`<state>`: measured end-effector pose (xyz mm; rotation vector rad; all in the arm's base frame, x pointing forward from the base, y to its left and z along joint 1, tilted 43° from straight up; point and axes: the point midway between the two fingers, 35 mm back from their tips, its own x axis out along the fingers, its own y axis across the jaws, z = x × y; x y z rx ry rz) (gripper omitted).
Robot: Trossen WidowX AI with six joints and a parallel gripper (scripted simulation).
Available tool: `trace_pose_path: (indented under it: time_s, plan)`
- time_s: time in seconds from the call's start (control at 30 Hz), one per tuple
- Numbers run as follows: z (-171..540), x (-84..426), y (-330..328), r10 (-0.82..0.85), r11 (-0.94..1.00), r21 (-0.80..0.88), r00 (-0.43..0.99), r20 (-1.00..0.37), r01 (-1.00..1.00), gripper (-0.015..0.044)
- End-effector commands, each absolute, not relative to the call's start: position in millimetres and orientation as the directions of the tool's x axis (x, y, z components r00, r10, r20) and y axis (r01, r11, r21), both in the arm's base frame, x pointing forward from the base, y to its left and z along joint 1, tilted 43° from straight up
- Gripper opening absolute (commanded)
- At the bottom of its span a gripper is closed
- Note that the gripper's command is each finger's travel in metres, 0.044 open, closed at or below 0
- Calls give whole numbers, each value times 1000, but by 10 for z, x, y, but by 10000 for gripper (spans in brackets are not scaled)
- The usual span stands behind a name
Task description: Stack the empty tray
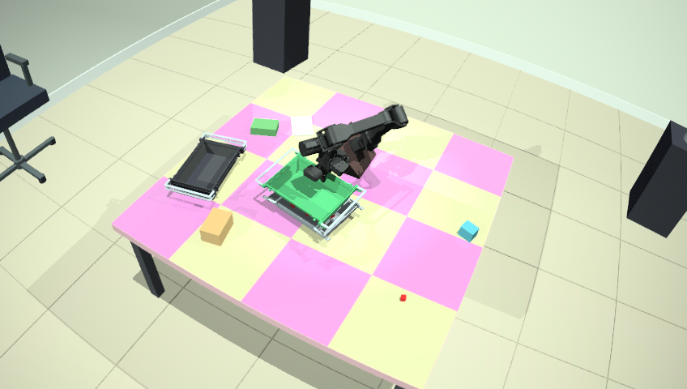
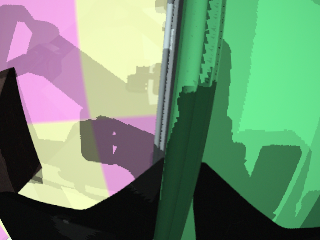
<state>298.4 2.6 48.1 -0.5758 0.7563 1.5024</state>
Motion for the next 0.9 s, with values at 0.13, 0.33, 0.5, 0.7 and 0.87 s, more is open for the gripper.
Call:
trace_pose_path:
  time_s: [0.13,0.33,0.5,0.7,0.87]
  plan:
    - [474,2949,83,663,-6,126,-98,-742,-992,0]
    - [474,2949,83,663,-6,126,-98,-742,-992,0]
    - [474,2949,83,663,-6,126,-98,-742,-992,0]
    - [474,2949,83,663,-6,126,-98,-742,-992,0]
    - [479,2981,33,661,11,117,-80,-746,-993,0]
